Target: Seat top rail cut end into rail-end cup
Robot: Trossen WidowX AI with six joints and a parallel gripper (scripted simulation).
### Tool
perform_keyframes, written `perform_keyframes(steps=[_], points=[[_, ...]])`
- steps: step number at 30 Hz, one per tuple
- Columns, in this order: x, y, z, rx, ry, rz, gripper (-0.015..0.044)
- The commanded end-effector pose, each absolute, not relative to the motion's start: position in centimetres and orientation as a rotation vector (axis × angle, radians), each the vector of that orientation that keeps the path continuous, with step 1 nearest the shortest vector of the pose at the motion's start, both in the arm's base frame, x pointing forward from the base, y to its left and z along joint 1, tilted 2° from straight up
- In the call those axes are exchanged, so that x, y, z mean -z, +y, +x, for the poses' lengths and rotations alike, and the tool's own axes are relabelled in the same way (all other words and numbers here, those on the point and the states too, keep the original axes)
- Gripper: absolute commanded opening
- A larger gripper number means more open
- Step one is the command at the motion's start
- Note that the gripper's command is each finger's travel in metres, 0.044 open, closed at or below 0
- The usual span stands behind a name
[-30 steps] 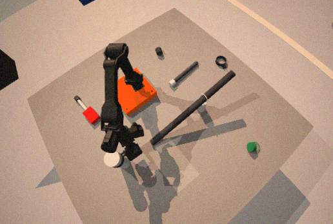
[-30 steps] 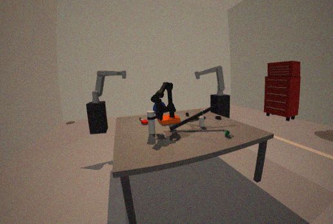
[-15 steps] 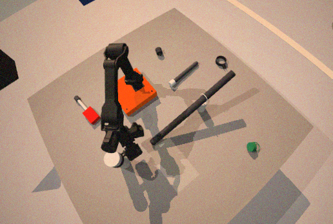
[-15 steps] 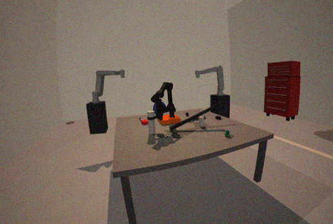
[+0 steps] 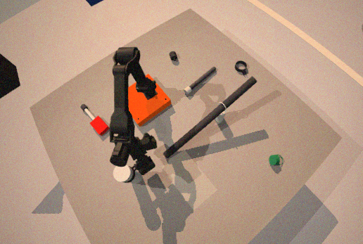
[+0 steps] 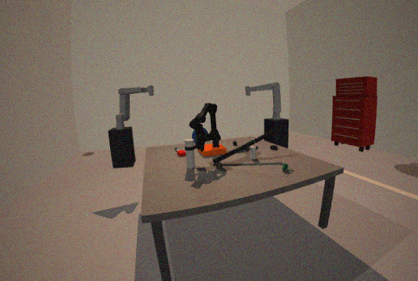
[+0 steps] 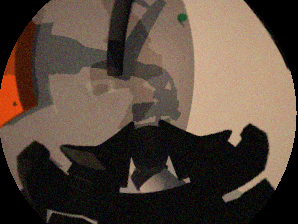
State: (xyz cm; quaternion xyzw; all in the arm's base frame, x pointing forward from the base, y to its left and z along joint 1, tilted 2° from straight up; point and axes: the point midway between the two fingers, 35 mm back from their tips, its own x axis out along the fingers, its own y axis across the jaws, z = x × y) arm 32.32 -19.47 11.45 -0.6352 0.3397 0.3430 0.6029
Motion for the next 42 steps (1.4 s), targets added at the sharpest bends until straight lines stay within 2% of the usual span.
perform_keyframes(steps=[1,14,28,42], points=[[-11.5,-19.5,32.3,-0.794,0.787,-1.471,0.0105],[-13.5,-17.3,32.3,-0.788,0.792,-1.468,0.044],[-15.1,-15.1,32.3,-0.766,0.808,-1.42,0.044],[-20.9,-7.0,31.6,-0.195,1.015,-0.469,0.044]])
